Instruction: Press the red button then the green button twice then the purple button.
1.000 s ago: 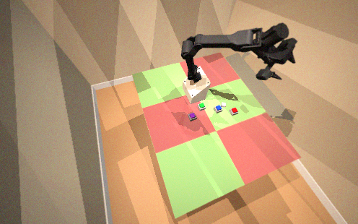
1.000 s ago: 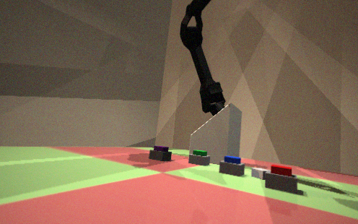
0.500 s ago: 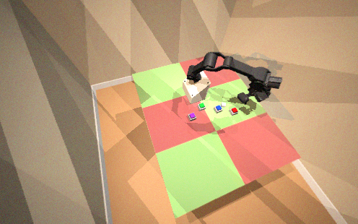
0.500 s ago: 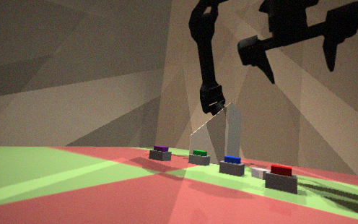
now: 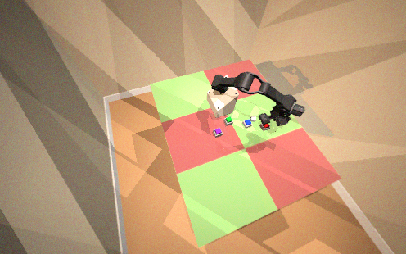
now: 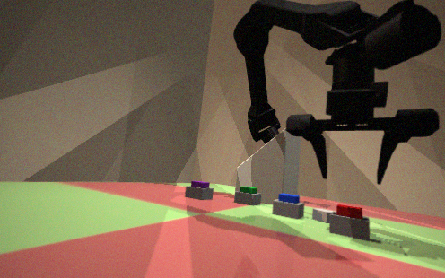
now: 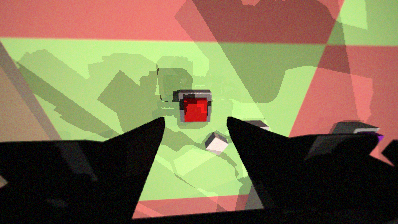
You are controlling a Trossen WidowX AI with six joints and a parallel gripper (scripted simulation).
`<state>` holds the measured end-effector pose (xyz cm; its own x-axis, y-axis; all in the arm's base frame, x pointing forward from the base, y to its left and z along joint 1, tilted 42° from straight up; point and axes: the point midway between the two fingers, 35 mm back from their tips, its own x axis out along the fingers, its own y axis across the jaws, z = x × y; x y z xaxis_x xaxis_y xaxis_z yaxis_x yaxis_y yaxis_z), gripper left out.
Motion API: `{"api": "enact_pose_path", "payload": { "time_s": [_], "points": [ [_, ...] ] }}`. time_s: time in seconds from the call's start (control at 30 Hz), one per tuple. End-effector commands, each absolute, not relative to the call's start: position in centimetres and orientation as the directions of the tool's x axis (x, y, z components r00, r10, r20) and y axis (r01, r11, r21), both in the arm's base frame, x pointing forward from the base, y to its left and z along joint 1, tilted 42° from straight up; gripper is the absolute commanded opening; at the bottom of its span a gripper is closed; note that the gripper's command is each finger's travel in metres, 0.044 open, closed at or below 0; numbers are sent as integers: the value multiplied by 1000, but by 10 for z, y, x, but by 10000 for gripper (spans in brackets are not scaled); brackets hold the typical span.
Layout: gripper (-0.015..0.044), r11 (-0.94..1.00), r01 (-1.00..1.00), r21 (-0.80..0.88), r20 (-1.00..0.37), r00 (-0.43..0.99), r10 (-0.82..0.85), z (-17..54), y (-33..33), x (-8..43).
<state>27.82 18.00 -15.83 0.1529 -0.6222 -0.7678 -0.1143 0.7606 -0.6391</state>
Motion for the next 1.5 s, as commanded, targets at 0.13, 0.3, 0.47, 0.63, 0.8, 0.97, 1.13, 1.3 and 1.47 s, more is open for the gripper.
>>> {"api": "enact_pose_path", "payload": {
  "time_s": [0.13, 0.3, 0.47, 0.63, 0.8, 0.97, 1.13, 1.3, 1.47],
  "points": [
    [32, 748, -128, -651, -759, 150, -634, -168, 171, 274],
    [20, 748, -128, -651, -759, 150, -634, -168, 171, 274],
    [20, 748, -128, -651, -759, 150, -634, -169, 171, 275],
    [20, 748, -128, -651, -758, 150, -634, -175, 166, 276],
    [20, 748, -128, -651, -758, 150, -634, -181, 161, 277],
    [20, 748, -128, -652, -758, 150, -635, -187, 155, 279],
    [20, 747, -128, -652, -758, 150, -635, -193, 150, 280],
    [20, 747, -128, -652, -757, 150, -635, -195, 148, 280],
    [20, 747, -128, -652, -757, 150, -635, -195, 148, 280]
  ]
}}
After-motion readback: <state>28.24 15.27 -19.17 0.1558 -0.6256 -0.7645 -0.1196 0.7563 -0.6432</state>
